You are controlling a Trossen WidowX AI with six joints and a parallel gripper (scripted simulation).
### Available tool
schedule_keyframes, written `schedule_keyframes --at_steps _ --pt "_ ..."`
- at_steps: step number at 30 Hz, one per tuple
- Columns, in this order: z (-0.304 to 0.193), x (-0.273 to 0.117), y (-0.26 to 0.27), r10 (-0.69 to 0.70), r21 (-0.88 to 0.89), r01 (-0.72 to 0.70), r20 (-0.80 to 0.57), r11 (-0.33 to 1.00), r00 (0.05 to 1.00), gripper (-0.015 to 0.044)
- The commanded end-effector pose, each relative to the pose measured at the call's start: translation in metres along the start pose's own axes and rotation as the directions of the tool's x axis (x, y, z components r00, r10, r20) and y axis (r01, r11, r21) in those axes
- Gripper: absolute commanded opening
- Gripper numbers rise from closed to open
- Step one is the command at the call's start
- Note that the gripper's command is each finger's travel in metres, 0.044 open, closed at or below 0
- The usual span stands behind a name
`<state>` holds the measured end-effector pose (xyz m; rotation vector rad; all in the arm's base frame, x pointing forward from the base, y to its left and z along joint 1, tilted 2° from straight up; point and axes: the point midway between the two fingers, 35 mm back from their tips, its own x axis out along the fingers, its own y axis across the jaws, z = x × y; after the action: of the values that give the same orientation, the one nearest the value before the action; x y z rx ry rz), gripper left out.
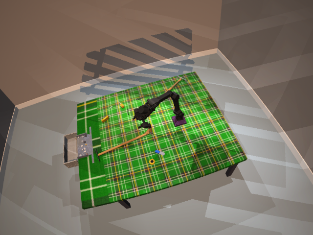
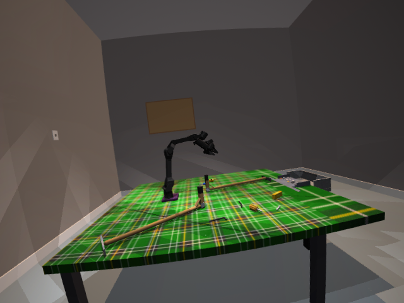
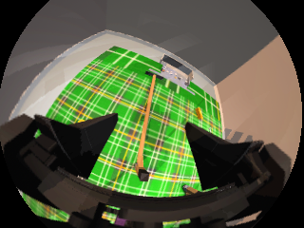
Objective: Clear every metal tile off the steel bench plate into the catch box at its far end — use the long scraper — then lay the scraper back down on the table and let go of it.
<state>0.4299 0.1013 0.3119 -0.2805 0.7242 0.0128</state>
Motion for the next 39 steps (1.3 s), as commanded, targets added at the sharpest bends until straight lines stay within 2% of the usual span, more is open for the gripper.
schedule_keyframes --at_steps 1,39 --pt "-0.002 -0.016 -0.002 -0.02 0.017 0.02 0.031 1.0 0.999 0.044" --pt "-0.027 -0.137 -0.033 -0.149 0.198 0.088 0.317 0.976 0.937 0.044"
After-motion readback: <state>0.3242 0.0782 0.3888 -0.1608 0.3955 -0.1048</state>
